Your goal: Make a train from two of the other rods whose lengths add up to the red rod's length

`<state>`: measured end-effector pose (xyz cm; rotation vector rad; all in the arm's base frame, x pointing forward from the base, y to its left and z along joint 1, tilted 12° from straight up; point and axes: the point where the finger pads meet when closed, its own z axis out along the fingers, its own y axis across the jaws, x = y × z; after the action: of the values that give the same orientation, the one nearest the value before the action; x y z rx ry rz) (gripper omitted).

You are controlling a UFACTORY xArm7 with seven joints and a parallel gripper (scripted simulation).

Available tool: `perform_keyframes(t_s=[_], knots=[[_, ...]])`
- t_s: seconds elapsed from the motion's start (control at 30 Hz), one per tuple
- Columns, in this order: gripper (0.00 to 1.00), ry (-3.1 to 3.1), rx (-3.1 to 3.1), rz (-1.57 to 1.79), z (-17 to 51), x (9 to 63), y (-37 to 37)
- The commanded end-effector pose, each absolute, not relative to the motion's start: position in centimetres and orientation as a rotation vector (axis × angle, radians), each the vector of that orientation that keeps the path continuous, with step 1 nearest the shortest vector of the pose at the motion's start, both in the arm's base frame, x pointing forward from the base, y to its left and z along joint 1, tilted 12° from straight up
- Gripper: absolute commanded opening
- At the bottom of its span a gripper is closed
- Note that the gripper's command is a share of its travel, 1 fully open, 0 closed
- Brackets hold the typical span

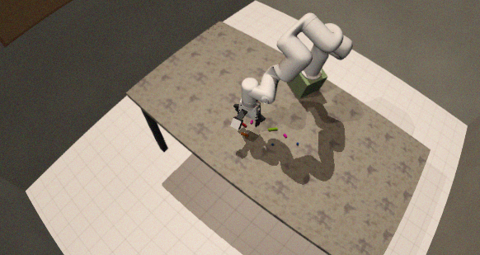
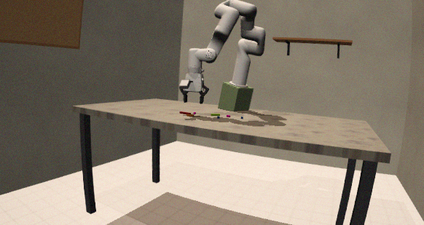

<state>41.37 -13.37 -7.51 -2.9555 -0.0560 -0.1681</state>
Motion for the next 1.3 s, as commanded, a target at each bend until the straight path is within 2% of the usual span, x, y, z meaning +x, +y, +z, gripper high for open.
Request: perform_keyframes(t_s=[0.0,0.77,1.27], knots=[[1.0,0.189,-2.948,-0.124,-7.5,41.4,-13.9],[1.0,1.164,-2.699,-0.034,-7.6,41.4,-15.6],[1.0,1.305,-2.632,-0.022,-7.6,41.5,-15.9]])
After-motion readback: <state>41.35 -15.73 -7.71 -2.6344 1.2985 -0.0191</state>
